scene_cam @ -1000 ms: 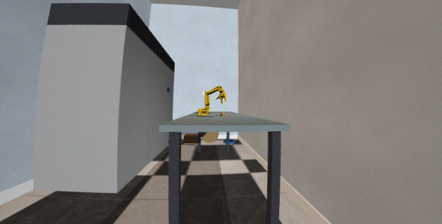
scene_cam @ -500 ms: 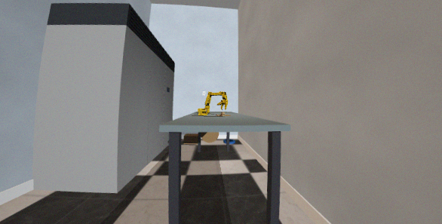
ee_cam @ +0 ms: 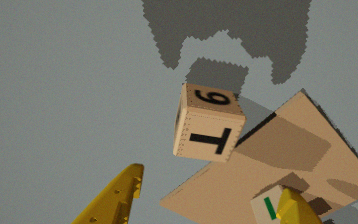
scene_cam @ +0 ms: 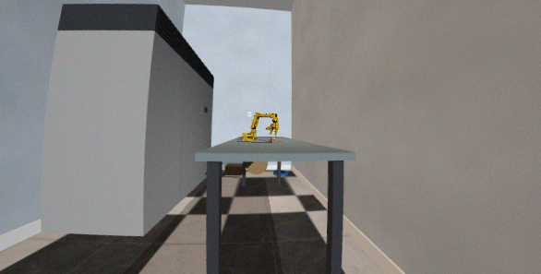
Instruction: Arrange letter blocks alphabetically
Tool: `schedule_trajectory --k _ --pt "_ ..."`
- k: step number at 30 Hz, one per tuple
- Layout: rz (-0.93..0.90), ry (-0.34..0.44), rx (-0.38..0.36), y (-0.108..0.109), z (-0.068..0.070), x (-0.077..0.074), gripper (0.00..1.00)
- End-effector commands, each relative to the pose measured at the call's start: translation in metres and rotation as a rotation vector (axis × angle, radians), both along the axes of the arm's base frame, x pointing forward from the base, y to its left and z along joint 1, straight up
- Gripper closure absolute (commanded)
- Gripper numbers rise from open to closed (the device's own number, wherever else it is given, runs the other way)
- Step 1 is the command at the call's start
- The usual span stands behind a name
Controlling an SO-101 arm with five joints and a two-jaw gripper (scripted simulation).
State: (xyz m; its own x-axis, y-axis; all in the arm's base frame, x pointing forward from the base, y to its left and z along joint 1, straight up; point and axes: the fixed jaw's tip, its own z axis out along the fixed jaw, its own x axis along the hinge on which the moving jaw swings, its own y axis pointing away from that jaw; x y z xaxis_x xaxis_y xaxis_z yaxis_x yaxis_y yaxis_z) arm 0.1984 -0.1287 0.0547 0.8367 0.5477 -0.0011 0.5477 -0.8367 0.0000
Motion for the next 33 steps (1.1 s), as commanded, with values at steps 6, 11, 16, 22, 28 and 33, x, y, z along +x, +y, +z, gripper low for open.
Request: schedule_trajectory --k 6,11,16,22,28,33 --pt "0.001 -0.105 -0.066 -0.0073 0.0233 0.0095 0.65" --pt "-0.011 -0.101 -0.064 -0.0088 0.0243 0.0068 0.65" --pt "-0.011 -0.101 -0.064 -0.0088 0.0243 0.0068 0.65" --pt "-0.011 -0.101 -0.064 -0.0088 0.0243 0.0068 0.65" --pt "-0.011 -0.101 -0.064 -0.0088 0.0242 0.0068 0.65" --pt "-0.011 -0.101 -0.064 -0.009 0.0227 0.0071 0.65"
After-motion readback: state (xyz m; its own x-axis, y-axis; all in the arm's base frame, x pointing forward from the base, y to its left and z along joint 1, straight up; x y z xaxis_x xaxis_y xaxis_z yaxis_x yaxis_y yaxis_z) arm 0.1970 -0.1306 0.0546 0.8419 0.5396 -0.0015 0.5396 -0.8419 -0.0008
